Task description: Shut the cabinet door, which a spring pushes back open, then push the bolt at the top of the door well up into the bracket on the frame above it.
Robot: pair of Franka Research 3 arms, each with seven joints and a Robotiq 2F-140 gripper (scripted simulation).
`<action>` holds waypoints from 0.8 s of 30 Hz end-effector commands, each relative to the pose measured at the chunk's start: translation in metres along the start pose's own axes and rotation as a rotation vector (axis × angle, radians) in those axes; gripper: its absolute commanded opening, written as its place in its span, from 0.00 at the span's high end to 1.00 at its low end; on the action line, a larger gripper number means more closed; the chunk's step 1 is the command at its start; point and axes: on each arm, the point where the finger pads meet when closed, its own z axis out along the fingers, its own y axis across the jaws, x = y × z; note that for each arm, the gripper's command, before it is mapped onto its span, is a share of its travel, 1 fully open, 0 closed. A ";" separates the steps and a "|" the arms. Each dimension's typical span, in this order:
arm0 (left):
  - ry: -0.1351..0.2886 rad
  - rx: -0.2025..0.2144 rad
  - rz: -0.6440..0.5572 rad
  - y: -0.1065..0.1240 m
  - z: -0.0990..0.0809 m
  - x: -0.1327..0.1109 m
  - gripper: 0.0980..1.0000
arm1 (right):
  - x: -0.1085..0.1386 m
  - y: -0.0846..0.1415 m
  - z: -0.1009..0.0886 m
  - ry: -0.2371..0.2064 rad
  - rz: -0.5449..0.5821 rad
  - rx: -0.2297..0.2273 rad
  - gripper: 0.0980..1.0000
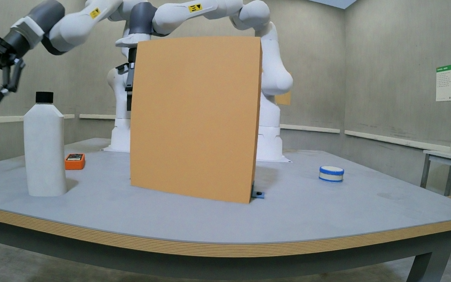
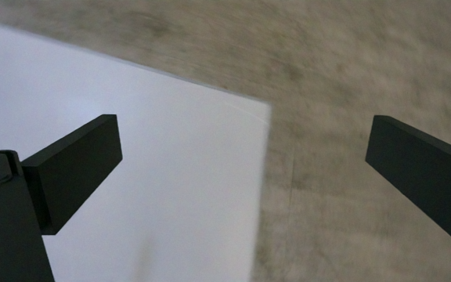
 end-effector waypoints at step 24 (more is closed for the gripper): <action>0.000 0.000 0.000 0.000 0.000 0.000 0.00 | -0.062 0.094 -0.020 -0.142 0.392 -0.017 0.00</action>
